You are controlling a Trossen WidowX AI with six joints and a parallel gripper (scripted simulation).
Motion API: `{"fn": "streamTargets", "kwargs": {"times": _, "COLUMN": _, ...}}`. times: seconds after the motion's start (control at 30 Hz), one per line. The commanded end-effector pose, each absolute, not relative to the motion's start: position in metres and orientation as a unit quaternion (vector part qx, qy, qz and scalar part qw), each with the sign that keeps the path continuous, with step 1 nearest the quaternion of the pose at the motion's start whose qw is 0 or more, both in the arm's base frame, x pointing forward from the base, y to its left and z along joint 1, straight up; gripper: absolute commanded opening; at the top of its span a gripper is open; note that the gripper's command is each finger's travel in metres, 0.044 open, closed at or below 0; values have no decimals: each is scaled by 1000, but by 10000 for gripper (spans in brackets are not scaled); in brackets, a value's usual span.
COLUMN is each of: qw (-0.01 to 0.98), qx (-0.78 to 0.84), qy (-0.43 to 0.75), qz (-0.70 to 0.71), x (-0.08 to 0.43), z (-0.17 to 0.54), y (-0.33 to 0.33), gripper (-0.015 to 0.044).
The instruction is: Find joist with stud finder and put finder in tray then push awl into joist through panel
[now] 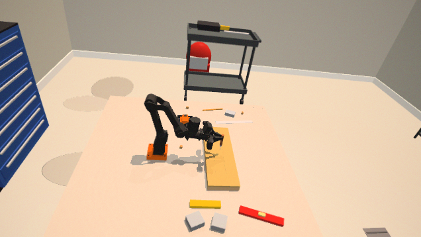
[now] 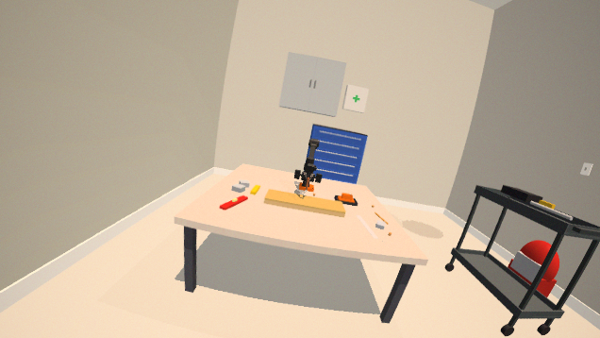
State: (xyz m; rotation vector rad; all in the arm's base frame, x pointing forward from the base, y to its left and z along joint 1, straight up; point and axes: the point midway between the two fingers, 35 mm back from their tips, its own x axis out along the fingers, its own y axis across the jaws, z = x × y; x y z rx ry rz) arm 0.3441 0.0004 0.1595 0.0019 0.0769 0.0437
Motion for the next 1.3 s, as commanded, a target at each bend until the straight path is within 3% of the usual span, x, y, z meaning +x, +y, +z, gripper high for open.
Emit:
{"fn": "streamTargets", "kwargs": {"times": 0.0, "qw": 999, "qx": -2, "qy": 37, "qz": 20, "x": 344, "z": 158, "y": 0, "gripper": 0}}
{"fn": "streamTargets", "kwargs": {"times": 1.27, "qw": 999, "qx": -2, "qy": 38, "qz": 20, "x": 342, "z": 117, "y": 0, "gripper": 0}}
